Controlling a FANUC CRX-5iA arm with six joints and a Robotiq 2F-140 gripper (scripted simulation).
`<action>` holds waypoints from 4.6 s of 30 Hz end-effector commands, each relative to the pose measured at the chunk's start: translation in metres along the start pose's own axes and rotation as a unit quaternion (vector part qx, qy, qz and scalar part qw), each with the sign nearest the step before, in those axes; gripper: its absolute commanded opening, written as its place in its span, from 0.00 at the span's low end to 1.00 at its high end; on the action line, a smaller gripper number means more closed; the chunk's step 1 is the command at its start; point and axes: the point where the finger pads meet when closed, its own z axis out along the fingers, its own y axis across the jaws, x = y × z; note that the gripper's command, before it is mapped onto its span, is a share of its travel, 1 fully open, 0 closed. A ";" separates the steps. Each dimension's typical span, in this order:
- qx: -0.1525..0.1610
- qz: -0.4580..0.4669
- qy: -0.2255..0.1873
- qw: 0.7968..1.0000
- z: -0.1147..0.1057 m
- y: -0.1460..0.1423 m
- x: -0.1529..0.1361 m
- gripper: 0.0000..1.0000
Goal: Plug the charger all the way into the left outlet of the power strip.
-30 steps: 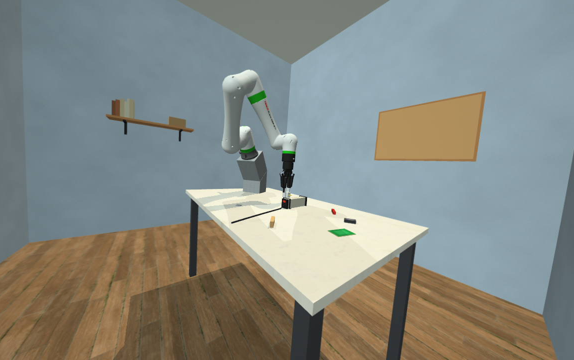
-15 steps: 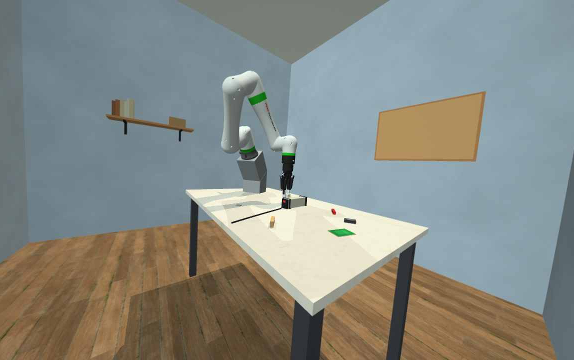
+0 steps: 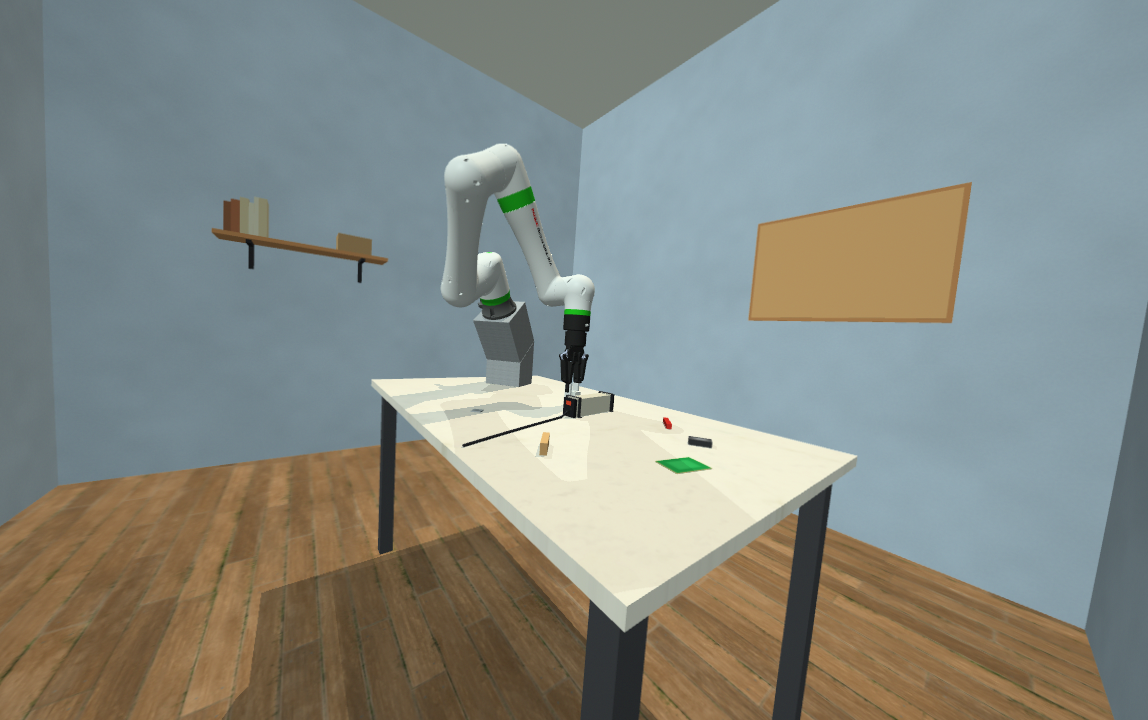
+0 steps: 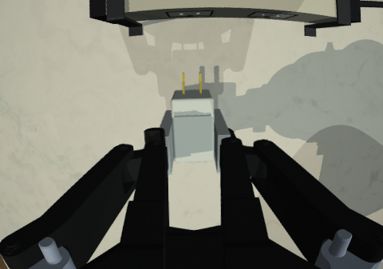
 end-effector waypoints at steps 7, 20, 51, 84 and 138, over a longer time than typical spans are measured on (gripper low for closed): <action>0.000 0.000 0.001 1.000 0.003 0.000 0.001 0.10; 0.000 0.000 0.001 1.000 0.004 0.000 0.001 0.10; 0.000 0.000 0.001 1.000 0.004 0.000 0.010 0.10; 0.000 0.000 0.001 1.000 0.004 0.000 0.040 0.10; 0.000 0.000 0.001 1.000 0.004 0.000 0.044 0.10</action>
